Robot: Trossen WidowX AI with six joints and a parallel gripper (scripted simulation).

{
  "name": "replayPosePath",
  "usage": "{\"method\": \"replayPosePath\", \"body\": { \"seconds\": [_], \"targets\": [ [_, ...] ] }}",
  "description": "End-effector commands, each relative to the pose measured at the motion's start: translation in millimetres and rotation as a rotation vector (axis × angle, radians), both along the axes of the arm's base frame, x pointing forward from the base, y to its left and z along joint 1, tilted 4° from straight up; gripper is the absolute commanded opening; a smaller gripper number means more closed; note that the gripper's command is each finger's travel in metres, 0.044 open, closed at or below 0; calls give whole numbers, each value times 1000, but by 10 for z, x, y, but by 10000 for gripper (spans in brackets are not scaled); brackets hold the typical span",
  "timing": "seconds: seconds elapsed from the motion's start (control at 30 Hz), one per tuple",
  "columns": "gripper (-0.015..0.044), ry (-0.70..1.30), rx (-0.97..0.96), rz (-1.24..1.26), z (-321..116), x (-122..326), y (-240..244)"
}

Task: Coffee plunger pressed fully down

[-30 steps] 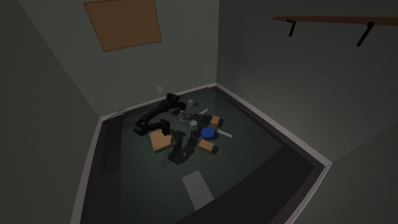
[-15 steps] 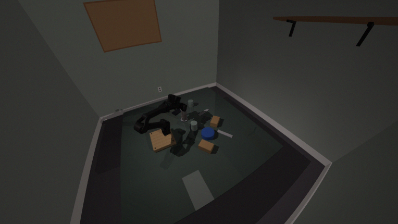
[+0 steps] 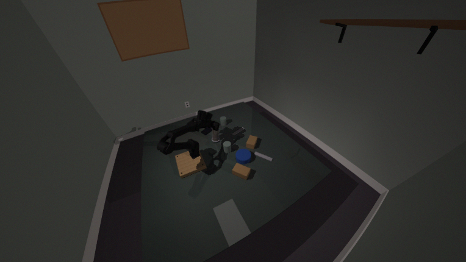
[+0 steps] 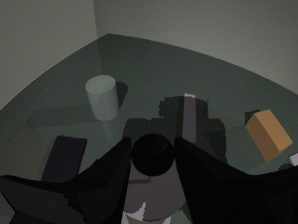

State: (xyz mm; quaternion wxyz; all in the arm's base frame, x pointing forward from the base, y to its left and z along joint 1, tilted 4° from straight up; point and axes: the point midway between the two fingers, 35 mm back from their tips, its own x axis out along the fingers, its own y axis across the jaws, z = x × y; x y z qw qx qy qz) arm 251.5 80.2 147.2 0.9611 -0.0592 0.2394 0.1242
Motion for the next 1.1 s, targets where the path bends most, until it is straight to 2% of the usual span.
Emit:
{"method": "replayPosePath", "body": {
  "seconds": [0.0, 1.07],
  "targets": [
    [116, 42, -24, 1, -152, -10, -11],
    [116, 41, -24, 1, -138, 62, 11]
  ]
}}
